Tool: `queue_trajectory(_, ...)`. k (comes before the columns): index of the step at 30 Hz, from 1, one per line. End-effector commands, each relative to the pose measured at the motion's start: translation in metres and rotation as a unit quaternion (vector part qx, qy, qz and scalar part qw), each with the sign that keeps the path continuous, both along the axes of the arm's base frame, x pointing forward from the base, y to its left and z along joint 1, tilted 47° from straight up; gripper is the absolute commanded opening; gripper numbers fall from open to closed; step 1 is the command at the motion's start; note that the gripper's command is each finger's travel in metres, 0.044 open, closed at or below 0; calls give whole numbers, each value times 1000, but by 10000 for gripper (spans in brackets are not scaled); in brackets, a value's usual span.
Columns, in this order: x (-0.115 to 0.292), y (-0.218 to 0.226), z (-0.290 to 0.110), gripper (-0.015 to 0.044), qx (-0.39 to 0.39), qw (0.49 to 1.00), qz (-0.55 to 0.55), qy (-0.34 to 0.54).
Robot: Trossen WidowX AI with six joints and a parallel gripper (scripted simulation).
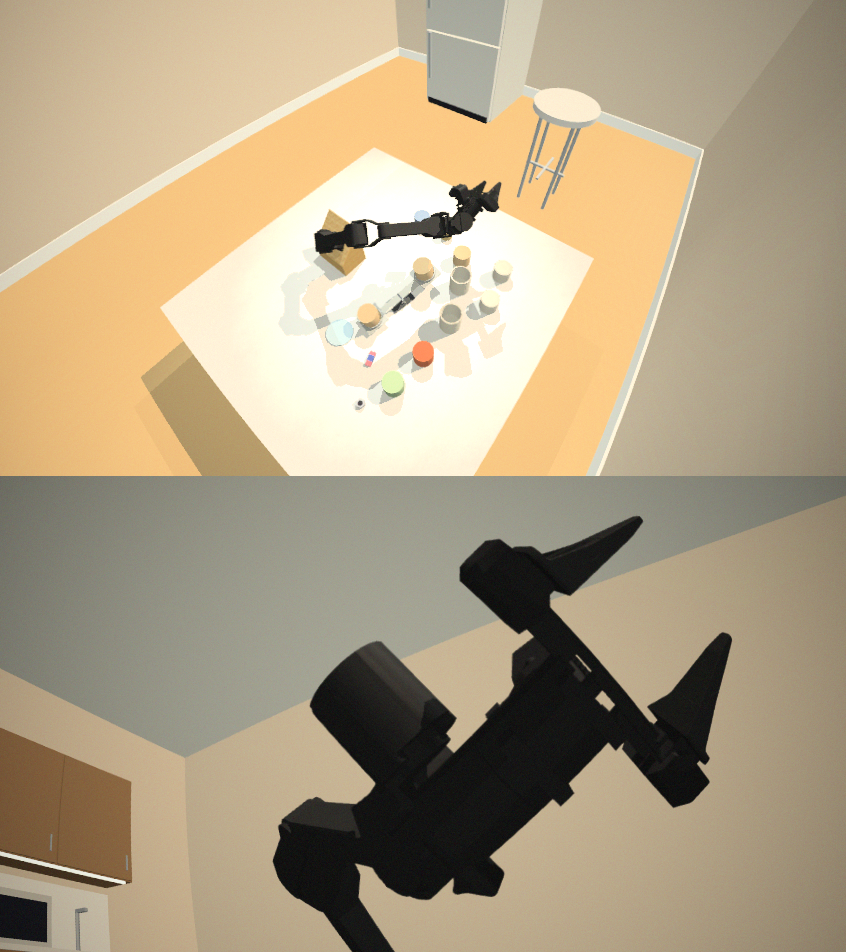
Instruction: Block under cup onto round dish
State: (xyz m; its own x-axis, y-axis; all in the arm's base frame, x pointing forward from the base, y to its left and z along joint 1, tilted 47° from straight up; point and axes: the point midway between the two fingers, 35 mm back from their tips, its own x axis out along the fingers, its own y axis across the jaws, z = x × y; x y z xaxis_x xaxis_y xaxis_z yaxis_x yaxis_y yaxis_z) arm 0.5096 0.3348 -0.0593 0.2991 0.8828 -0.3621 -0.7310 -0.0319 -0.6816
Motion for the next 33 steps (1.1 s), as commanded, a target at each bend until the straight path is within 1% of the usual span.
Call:
queue_trajectory(1, -6, 3, -1, 440, -10, 999, -25, 44)
queue_trajectory(9, -23, 3, -9, 440, -41, 984, -95, 145)
queue_trajectory(16, -40, -2, -16, 440, -70, 956, -168, 230)
queue_trajectory(24, -64, -12, -23, 440, -104, 908, -259, 312)
queue_trajectory(33, -97, -32, -27, 440, -141, 837, -370, 379)
